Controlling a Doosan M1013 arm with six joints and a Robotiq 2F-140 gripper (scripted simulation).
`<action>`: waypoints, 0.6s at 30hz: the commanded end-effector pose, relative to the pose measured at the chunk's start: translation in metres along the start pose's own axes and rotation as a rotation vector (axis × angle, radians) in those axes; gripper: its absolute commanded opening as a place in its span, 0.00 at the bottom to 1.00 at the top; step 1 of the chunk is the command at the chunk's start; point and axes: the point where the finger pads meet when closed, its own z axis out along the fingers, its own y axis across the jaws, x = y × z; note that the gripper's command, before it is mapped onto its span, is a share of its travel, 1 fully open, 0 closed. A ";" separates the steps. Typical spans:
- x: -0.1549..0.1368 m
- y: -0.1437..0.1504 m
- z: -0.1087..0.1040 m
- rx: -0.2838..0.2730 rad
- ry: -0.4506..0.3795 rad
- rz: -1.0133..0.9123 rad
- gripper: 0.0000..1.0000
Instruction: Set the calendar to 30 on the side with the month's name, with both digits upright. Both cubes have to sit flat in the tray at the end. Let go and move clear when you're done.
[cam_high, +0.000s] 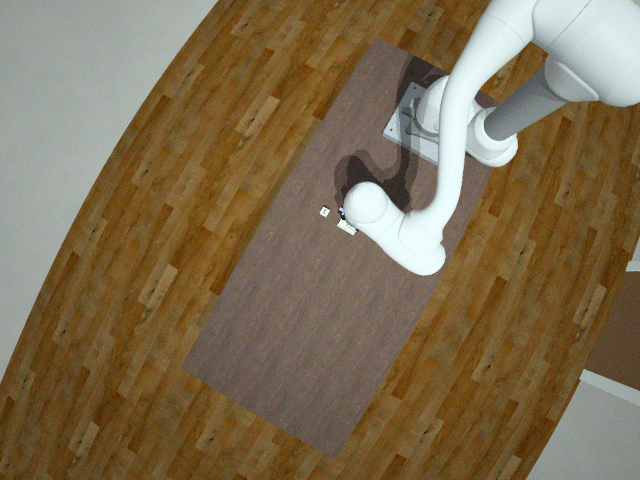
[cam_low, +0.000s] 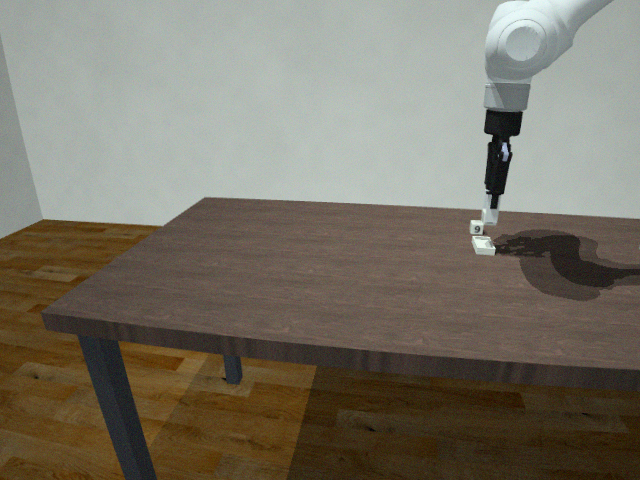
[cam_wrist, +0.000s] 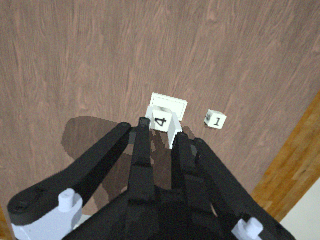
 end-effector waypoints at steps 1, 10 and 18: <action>0.000 0.000 0.009 0.000 0.000 0.000 0.24; 0.000 0.000 0.024 0.000 0.000 0.000 0.24; 0.000 0.000 0.027 0.000 0.000 0.000 0.24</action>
